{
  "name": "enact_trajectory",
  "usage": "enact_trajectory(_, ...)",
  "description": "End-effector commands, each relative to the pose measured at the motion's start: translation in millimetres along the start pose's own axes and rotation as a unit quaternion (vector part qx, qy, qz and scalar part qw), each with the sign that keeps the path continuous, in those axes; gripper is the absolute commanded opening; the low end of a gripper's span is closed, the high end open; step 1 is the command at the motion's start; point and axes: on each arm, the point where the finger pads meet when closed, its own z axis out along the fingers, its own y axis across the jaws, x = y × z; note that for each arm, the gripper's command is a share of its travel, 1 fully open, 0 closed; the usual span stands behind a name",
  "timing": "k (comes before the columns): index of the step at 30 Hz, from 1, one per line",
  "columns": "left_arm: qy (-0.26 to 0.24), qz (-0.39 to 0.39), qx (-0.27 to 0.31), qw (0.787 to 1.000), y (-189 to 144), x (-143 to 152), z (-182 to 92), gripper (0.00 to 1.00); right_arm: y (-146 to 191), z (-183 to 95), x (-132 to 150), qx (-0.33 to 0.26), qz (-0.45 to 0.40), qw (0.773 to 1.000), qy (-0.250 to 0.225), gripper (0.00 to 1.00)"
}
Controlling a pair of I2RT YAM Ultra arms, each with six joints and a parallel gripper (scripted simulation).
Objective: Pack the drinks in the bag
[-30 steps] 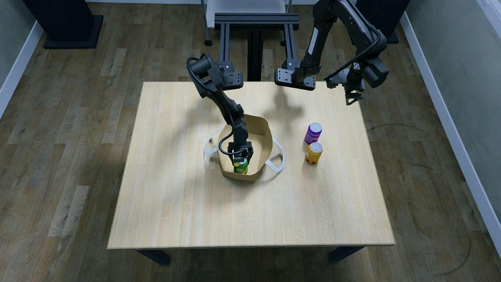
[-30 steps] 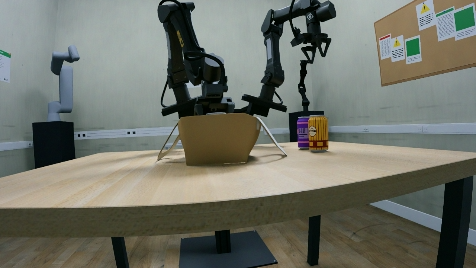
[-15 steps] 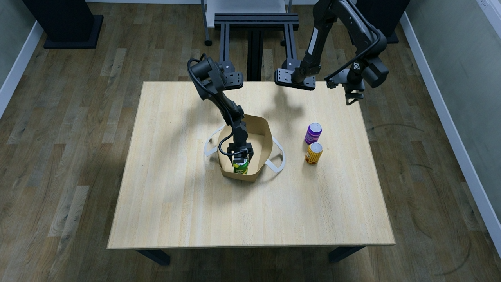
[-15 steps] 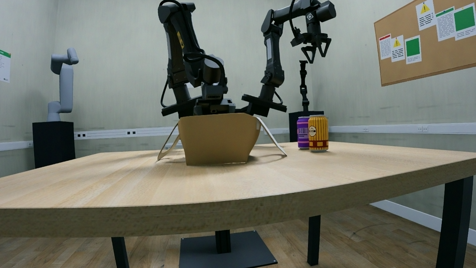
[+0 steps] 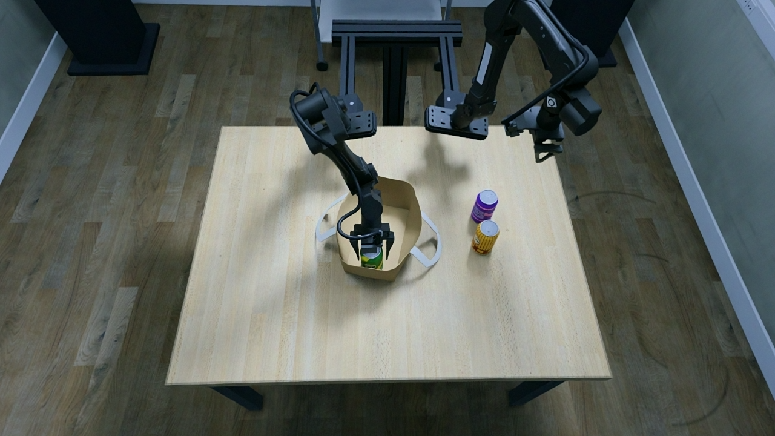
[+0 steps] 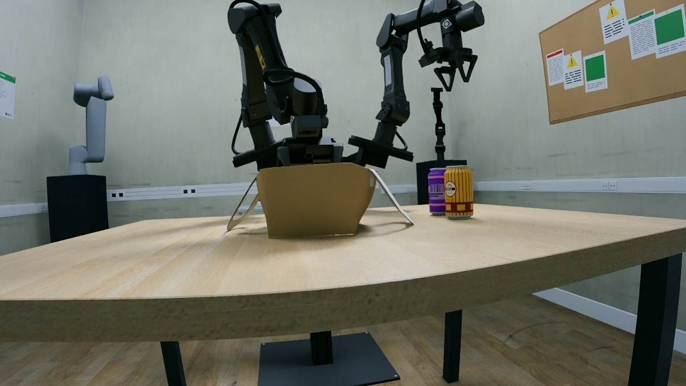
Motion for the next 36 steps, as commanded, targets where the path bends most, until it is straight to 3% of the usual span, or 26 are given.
enact_trajectory(1, -0.005, 0.000, -0.014, 1.000, -1, -5, -7, 1.00, 10, -2, -18, -0.011, 0.001, 1.000, -0.026, 0.84)
enact_trajectory(19, -0.005, 0.000, -0.014, 1.000, -1, -5, -7, 1.00, 10, -2, -18, -0.011, 0.002, 1.000, -0.026, 0.86)
enact_trajectory(20, -0.005, 0.000, -0.014, 1.000, -1, -5, -7, 1.00, 4, -13, -6, -0.002, -0.005, 1.000, 0.002, 0.86)
enact_trajectory(25, -0.005, 0.000, -0.014, 1.000, -1, -5, -7, 1.00, 6, -22, -34, -0.002, 0.005, 1.000, -0.016, 0.86)
enact_trajectory(32, -0.005, 0.000, -0.014, 1.000, -1, -5, -7, 1.00, 7, -33, -43, -0.005, 0.007, 1.000, -0.024, 0.86)
enact_trajectory(34, -0.005, 0.000, -0.014, 1.000, -1, -5, -7, 1.00, 3, -41, -26, -0.001, -0.007, 1.000, 0.007, 0.86)
enact_trajectory(36, -0.005, 0.000, -0.014, 1.000, -1, -5, -7, 1.00, 6, -44, -46, -0.002, 0.002, 1.000, -0.008, 0.86)
